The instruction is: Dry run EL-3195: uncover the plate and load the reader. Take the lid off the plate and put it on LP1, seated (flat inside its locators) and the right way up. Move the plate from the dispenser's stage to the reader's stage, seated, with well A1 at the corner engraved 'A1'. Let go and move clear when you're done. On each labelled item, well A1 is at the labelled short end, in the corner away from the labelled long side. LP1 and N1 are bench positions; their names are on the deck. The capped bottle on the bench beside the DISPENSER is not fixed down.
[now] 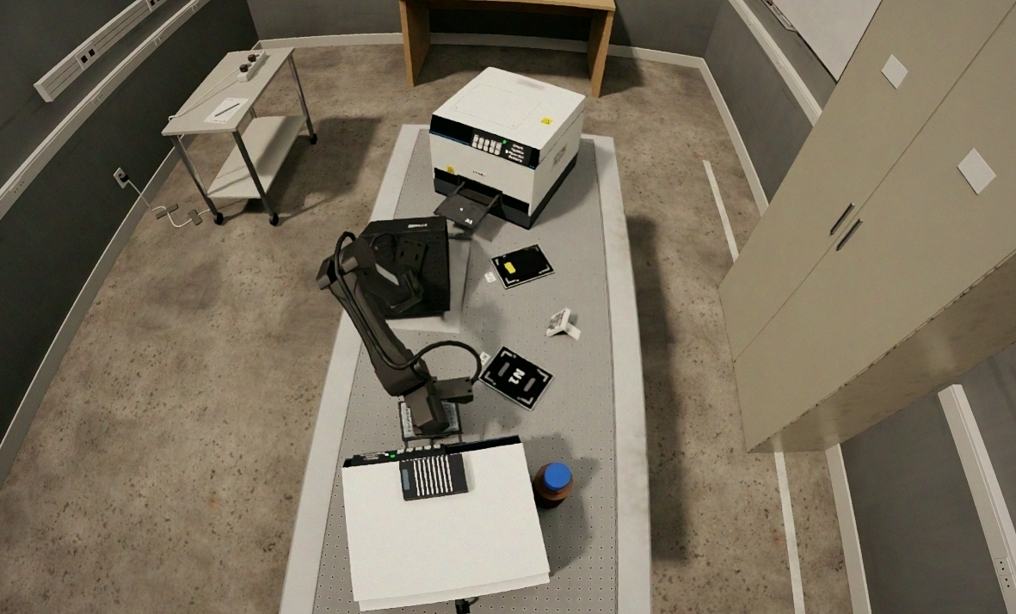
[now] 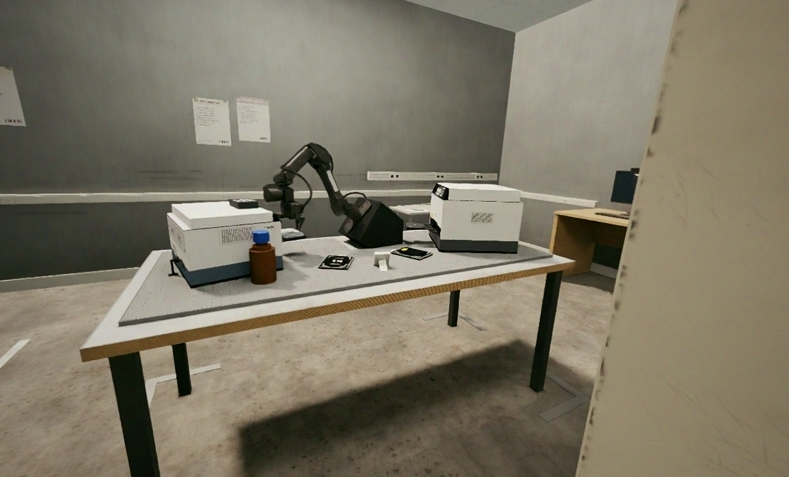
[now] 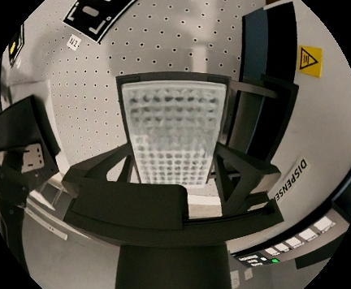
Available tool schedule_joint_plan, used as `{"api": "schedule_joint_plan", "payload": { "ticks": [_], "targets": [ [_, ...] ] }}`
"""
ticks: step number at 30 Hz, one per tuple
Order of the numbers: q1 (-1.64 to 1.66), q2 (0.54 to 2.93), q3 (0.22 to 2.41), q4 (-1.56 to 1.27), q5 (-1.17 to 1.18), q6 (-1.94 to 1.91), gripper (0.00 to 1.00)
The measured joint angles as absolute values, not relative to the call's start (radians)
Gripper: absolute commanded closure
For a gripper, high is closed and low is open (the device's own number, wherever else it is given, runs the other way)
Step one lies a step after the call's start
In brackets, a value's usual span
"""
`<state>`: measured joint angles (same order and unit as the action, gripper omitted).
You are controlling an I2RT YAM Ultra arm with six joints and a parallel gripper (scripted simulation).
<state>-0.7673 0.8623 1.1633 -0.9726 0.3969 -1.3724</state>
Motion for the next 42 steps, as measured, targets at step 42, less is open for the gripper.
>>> {"api": "schedule_joint_plan", "payload": {
  "ticks": [42],
  "targets": [
    [-0.736,0.85,1.19,-1.011,0.42,-1.353,0.14]
  ]
}}
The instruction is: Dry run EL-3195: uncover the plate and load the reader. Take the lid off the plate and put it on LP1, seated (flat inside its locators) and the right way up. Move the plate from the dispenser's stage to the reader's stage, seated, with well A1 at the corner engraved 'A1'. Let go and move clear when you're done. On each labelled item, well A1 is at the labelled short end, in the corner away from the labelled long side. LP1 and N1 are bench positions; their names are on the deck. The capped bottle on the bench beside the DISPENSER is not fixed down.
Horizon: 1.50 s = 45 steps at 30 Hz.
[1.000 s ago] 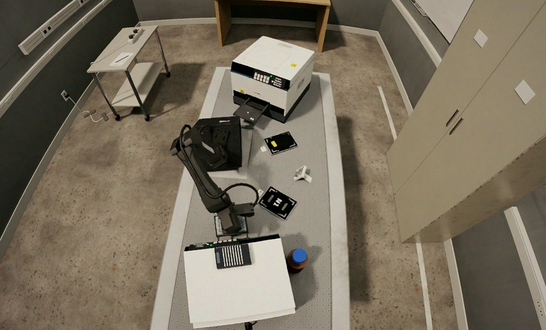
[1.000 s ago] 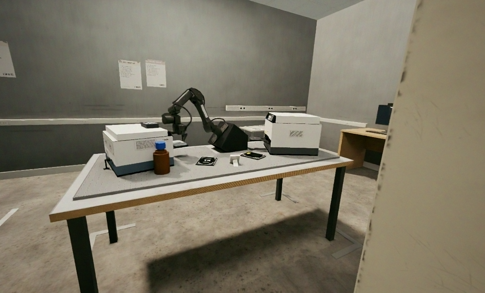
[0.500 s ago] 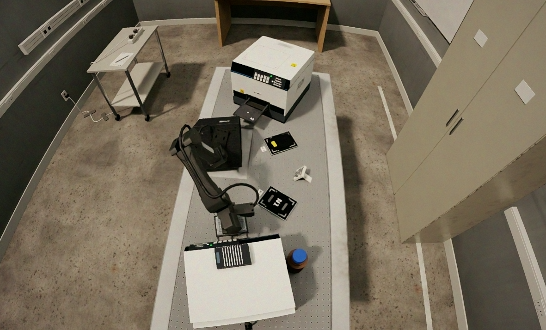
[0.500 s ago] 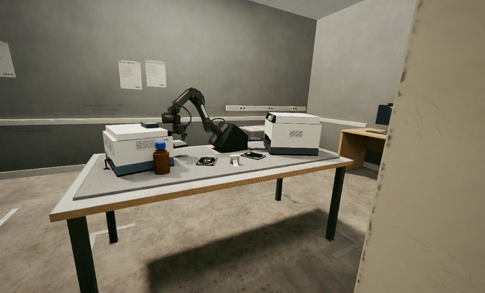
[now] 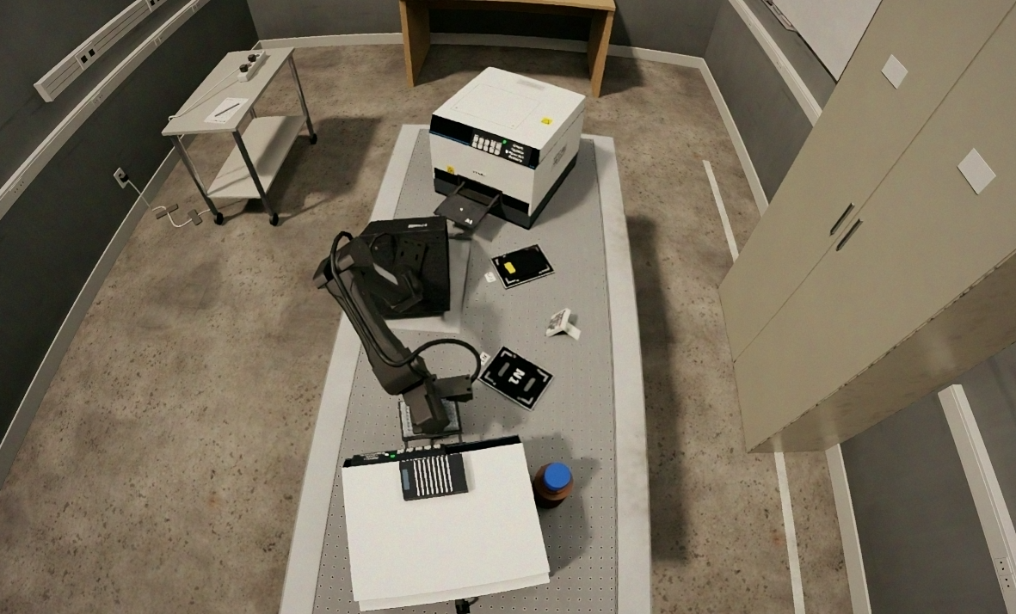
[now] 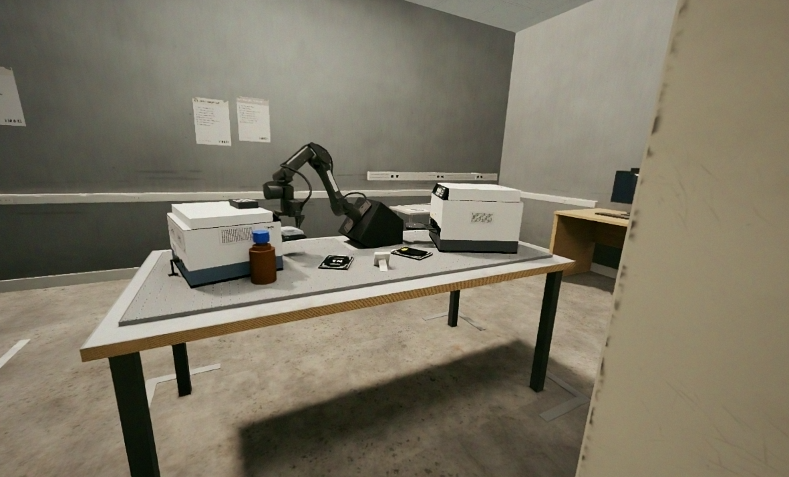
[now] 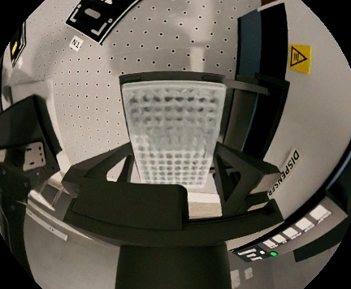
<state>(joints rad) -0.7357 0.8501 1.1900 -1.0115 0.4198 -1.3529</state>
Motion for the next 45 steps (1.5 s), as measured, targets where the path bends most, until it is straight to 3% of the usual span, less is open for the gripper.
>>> {"api": "schedule_joint_plan", "payload": {
  "ticks": [45],
  "targets": [
    [-0.696,0.84,1.217,-1.065,0.453,-1.324,0.14]
  ]
}}
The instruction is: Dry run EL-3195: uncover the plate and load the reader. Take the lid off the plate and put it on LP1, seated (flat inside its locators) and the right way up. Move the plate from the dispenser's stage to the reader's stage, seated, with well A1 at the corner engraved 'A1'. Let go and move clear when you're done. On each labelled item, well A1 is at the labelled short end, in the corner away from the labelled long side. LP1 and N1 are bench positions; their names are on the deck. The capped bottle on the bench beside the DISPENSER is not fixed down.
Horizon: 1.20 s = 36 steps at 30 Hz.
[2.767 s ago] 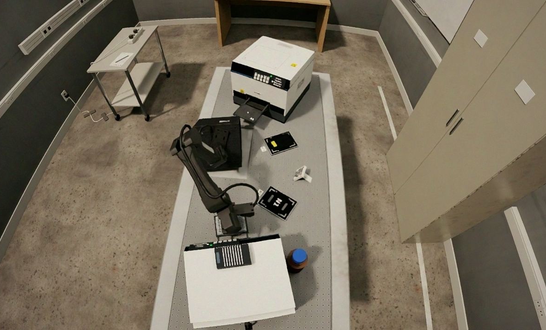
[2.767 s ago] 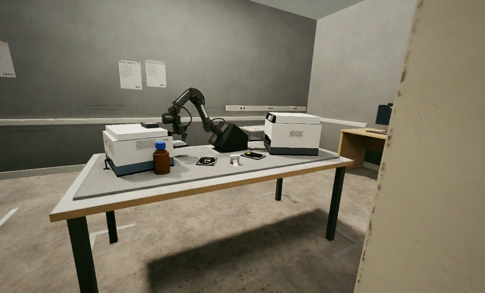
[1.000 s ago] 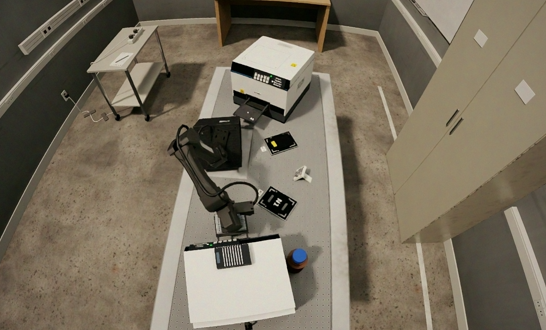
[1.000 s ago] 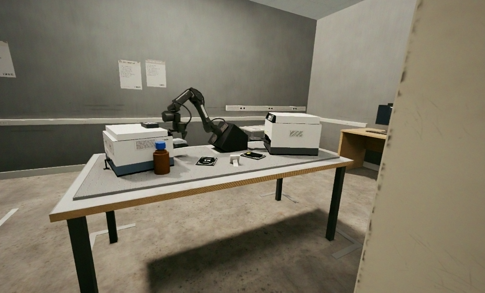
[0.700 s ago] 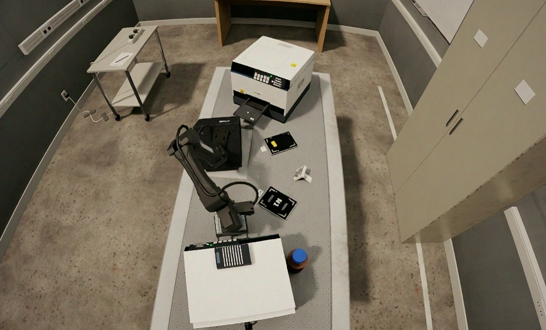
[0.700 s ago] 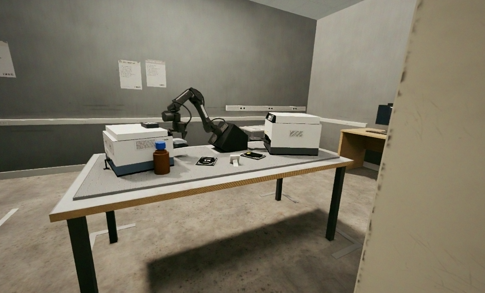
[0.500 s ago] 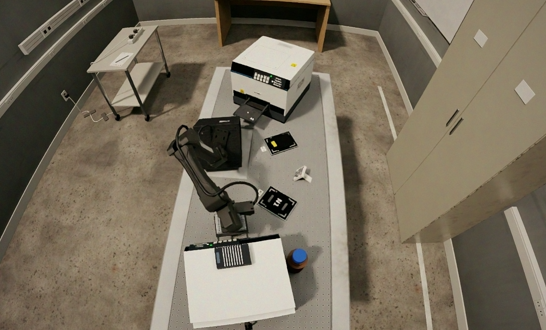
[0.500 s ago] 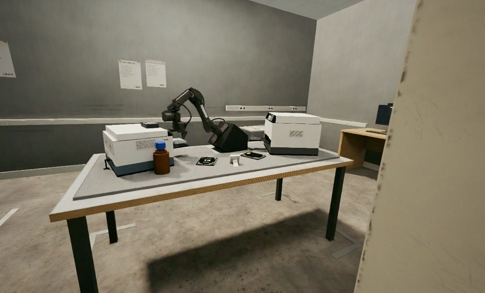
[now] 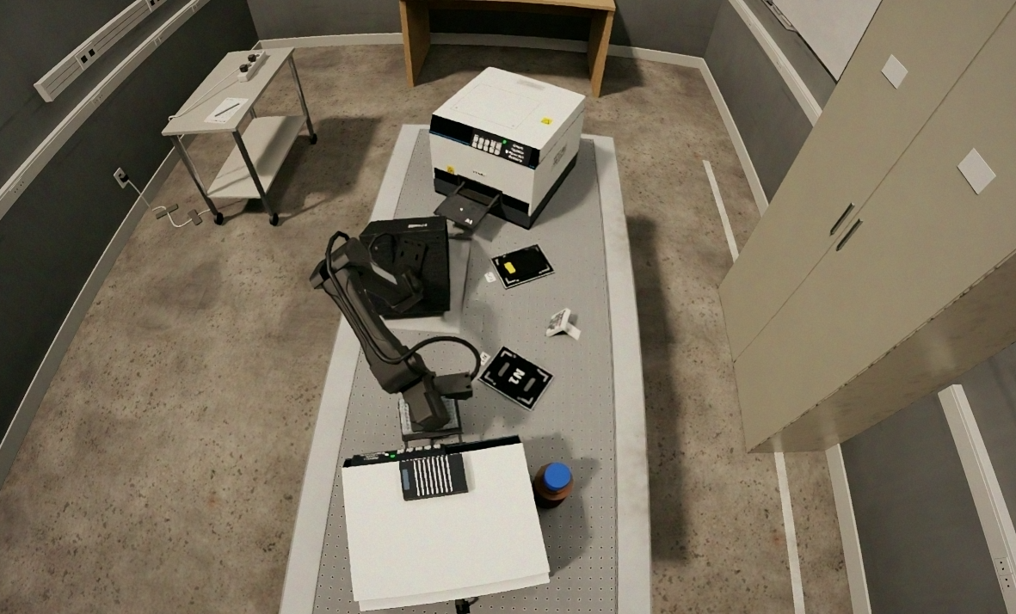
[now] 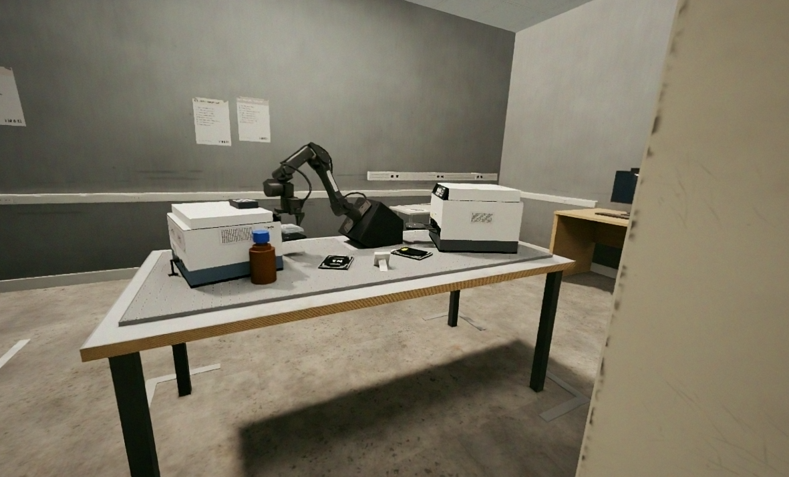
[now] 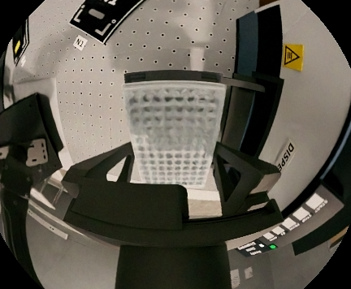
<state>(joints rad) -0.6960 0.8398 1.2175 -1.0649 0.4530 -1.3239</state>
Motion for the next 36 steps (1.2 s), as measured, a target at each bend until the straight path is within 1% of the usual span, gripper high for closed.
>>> {"api": "schedule_joint_plan", "payload": {
  "ticks": [36],
  "targets": [
    [-0.622,0.836,1.27,-1.128,0.499,-1.28,0.14]
  ]
}}
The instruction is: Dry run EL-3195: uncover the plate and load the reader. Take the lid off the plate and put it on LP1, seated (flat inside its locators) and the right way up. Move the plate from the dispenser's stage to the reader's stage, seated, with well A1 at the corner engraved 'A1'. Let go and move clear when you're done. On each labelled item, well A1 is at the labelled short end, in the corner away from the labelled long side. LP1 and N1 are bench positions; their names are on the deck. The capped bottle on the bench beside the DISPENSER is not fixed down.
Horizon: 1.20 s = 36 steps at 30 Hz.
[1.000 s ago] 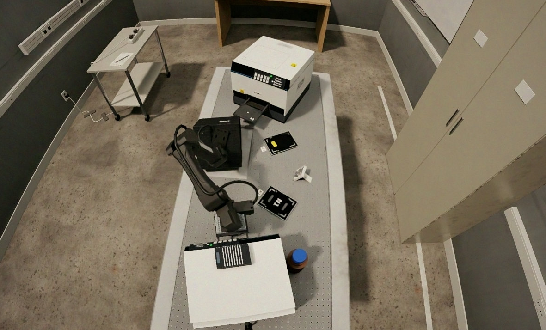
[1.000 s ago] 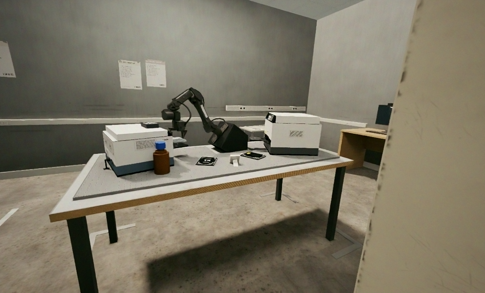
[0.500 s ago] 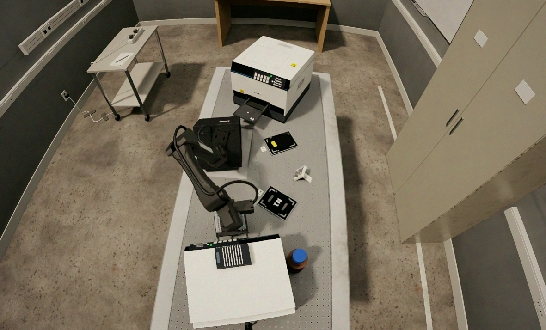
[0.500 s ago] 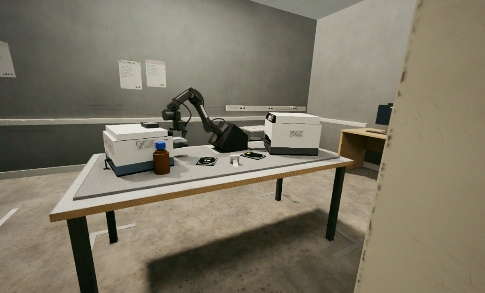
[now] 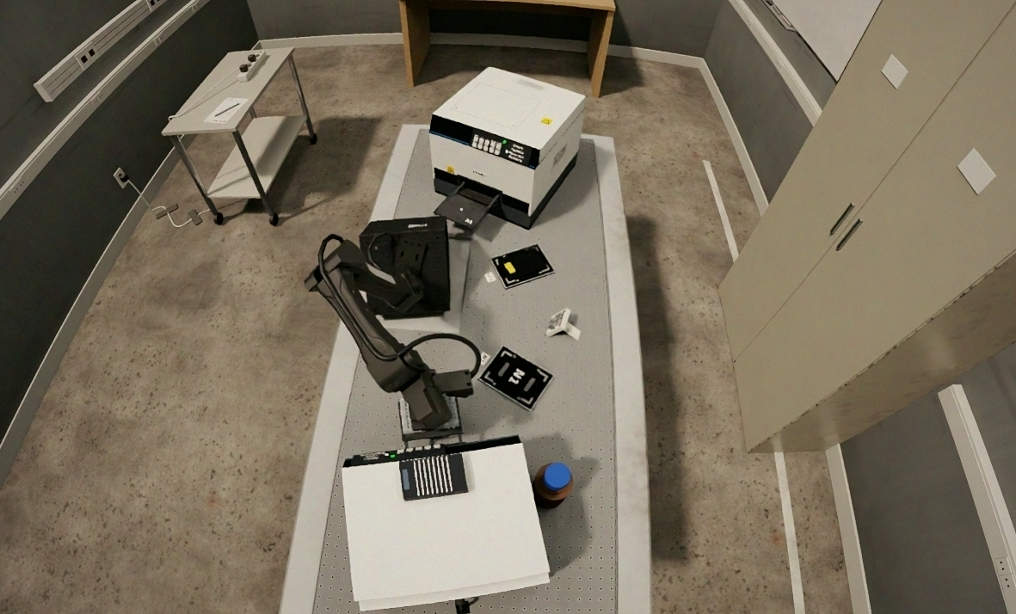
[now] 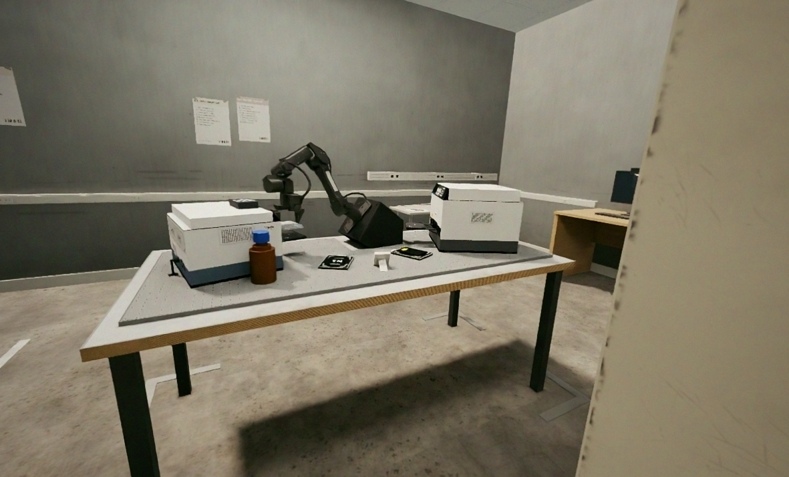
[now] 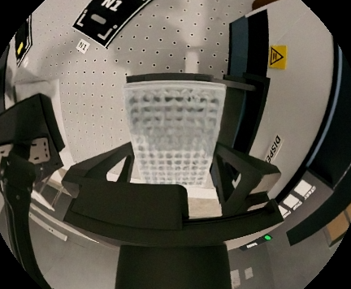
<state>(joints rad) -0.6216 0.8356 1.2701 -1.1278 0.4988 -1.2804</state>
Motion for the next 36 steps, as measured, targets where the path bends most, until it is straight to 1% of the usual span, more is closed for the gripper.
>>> {"api": "schedule_joint_plan", "payload": {
  "ticks": [36],
  "targets": [
    [-0.307,0.883,1.454,-1.441,0.727,-0.999,0.14]
  ]
}}
